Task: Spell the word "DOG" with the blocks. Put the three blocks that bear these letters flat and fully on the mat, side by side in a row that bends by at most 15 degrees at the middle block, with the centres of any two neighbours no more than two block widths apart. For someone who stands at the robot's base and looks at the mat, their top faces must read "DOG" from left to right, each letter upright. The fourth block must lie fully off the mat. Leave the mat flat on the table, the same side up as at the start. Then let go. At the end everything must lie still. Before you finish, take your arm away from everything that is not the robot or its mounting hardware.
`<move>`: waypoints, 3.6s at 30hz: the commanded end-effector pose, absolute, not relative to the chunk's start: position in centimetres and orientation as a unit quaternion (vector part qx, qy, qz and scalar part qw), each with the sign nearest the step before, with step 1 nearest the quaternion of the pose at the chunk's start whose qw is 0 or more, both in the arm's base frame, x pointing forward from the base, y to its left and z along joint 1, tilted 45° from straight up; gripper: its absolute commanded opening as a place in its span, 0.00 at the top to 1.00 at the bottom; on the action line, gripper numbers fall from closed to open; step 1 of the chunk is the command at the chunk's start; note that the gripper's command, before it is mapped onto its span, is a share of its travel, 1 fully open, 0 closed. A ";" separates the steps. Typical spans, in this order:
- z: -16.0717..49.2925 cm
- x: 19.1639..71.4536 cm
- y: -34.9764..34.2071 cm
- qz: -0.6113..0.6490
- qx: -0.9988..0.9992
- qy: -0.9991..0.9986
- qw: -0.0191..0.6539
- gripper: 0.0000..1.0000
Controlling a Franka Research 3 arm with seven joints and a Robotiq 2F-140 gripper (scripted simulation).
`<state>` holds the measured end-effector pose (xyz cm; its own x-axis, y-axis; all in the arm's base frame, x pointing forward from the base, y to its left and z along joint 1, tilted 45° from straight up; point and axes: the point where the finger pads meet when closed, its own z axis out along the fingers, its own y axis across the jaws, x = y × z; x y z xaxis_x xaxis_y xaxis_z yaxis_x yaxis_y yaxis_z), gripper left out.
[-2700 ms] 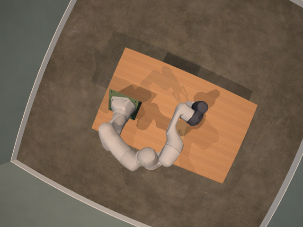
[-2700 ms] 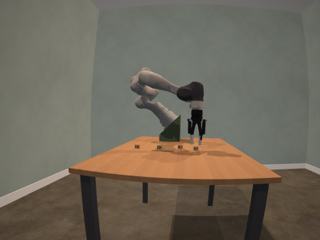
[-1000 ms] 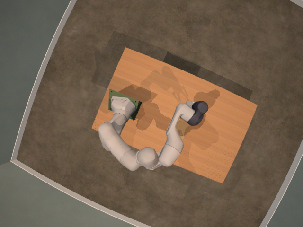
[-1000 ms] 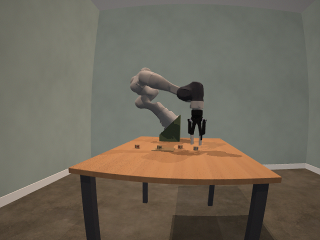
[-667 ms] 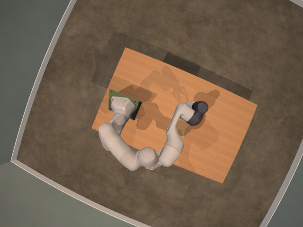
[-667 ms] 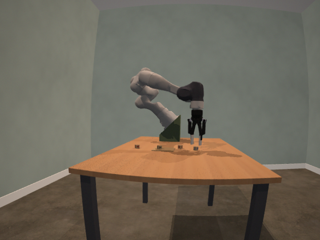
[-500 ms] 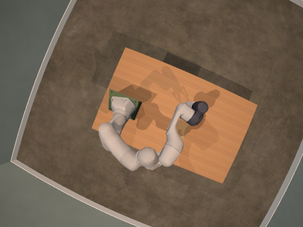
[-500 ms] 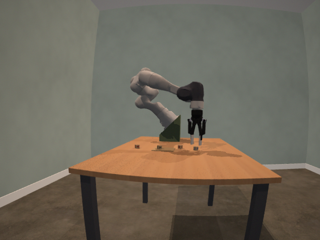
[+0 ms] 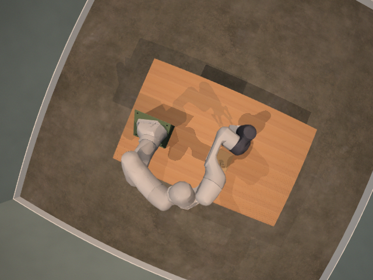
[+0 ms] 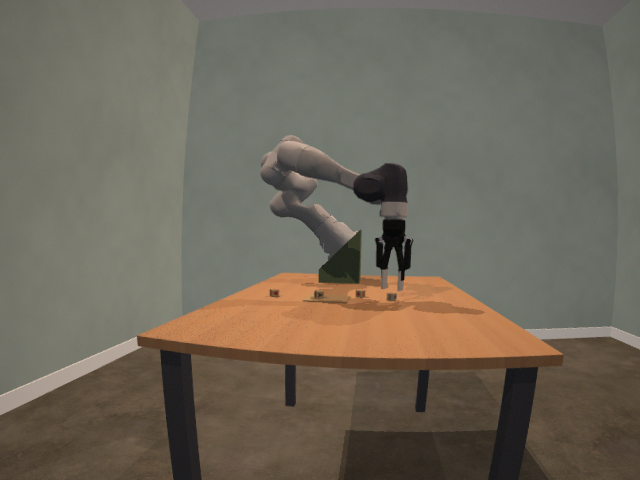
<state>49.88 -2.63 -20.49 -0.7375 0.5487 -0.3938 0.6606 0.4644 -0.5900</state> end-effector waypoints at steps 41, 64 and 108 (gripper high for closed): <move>-22.8 49.5 -4.9 -0.376 0.355 0.852 0.076 0.63; -22.8 49.5 -4.9 -0.376 0.355 0.852 0.076 0.63; -22.8 49.5 -4.9 -0.376 0.355 0.852 0.076 0.87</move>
